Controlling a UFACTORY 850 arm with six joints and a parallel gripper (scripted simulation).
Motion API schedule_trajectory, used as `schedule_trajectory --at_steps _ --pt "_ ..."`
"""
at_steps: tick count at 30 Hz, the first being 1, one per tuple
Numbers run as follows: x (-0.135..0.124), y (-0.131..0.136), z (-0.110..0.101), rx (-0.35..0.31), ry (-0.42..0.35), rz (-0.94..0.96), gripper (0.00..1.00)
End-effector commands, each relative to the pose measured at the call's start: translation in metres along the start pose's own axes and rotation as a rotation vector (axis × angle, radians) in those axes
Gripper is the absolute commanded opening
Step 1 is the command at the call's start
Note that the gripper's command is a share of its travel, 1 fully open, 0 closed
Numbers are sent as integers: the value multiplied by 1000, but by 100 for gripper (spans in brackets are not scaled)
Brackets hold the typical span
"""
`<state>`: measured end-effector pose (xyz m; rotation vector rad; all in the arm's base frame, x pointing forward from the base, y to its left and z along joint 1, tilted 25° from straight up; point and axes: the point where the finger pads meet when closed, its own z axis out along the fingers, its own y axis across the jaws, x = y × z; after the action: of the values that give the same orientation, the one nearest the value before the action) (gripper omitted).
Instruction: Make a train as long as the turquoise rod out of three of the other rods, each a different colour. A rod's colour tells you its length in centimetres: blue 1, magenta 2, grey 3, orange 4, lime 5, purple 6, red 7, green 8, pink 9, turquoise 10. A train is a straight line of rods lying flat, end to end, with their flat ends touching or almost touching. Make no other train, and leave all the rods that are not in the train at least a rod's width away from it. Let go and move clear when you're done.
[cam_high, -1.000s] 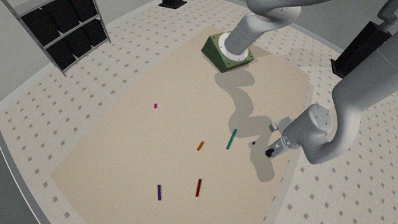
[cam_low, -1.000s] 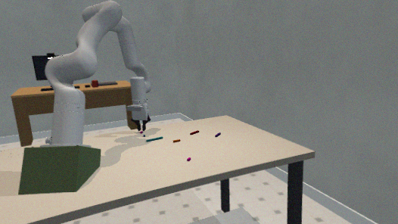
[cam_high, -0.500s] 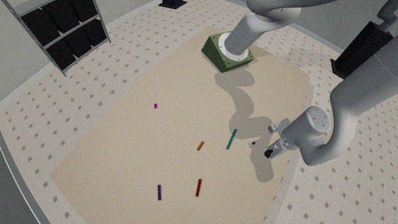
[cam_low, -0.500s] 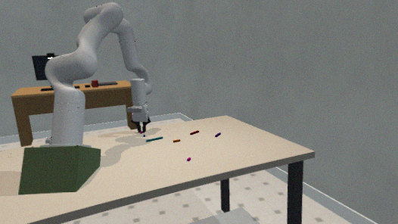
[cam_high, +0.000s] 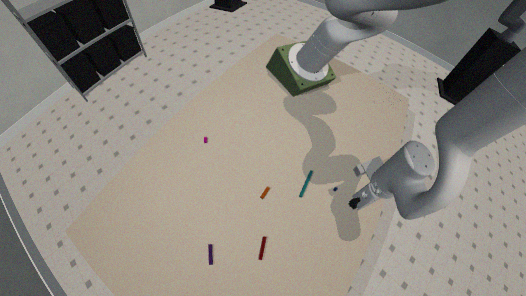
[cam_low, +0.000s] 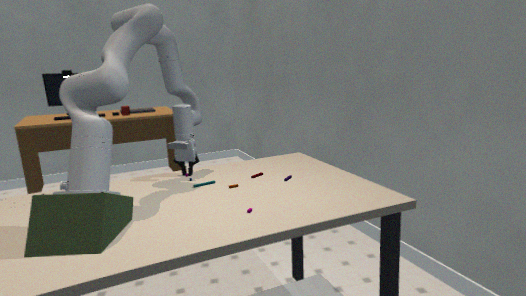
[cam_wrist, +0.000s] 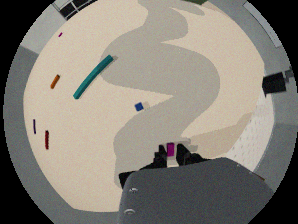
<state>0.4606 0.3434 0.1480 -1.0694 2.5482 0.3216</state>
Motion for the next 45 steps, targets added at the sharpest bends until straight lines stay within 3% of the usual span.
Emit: schedule_trajectory --at_steps 1,27,28,45 --pt "-1 0 0 0 -2 0 24" --pt "-1 0 0 0 -2 0 24" --pt "-1 0 0 0 -2 0 4" --pt "-1 0 0 0 -2 0 4"
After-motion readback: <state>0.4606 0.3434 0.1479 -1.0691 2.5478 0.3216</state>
